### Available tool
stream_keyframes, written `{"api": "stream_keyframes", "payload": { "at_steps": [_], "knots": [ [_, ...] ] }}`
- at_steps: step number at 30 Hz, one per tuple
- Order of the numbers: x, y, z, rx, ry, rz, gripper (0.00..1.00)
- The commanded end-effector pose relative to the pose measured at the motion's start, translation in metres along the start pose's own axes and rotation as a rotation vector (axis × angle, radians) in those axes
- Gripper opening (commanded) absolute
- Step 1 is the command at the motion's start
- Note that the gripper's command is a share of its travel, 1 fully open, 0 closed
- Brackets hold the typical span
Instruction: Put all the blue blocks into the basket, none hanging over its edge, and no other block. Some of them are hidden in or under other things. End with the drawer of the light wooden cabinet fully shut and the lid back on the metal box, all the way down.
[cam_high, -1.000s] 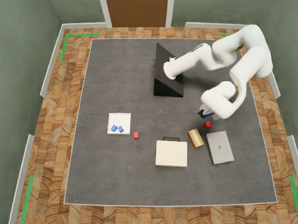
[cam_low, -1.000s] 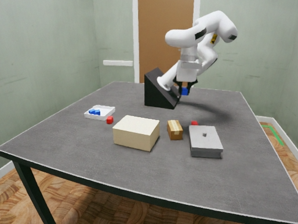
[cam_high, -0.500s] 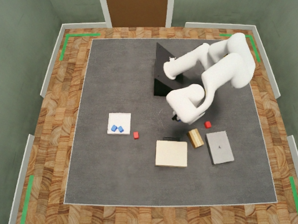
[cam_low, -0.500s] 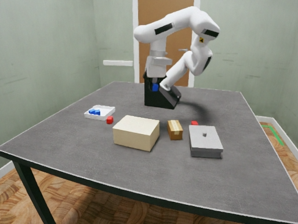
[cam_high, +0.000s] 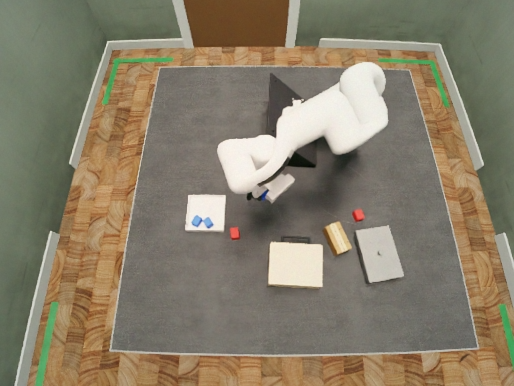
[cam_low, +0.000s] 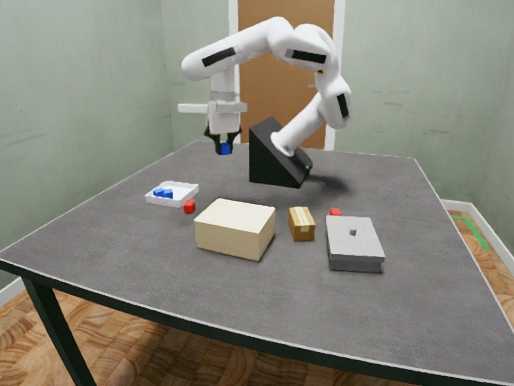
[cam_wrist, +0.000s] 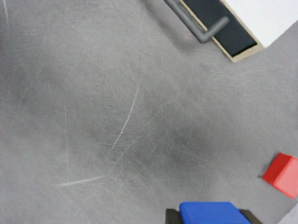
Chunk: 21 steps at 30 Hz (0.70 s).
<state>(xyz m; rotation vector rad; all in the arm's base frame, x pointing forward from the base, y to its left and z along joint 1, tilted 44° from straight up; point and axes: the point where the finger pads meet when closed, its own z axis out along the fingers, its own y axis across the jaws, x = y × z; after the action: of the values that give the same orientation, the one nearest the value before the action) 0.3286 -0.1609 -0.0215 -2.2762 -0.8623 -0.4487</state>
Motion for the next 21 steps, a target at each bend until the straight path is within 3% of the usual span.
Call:
{"api": "stream_keyframes", "payload": {
  "at_steps": [1, 3, 5, 6, 13, 21],
  "knots": [
    [-0.055, 0.042, 0.007, 0.023, 0.006, -0.011, 0.0],
    [-0.073, 0.055, 0.01, 0.023, 0.006, -0.011, 0.0],
    [-0.073, 0.055, 0.01, 0.023, 0.006, -0.011, 0.0],
    [-0.099, 0.073, 0.014, 0.023, 0.006, -0.011, 0.0],
    [-0.145, 0.112, 0.021, 0.023, 0.006, -0.011, 0.0],
    [-0.145, 0.112, 0.021, 0.023, 0.006, -0.011, 0.0]
  ]
}}
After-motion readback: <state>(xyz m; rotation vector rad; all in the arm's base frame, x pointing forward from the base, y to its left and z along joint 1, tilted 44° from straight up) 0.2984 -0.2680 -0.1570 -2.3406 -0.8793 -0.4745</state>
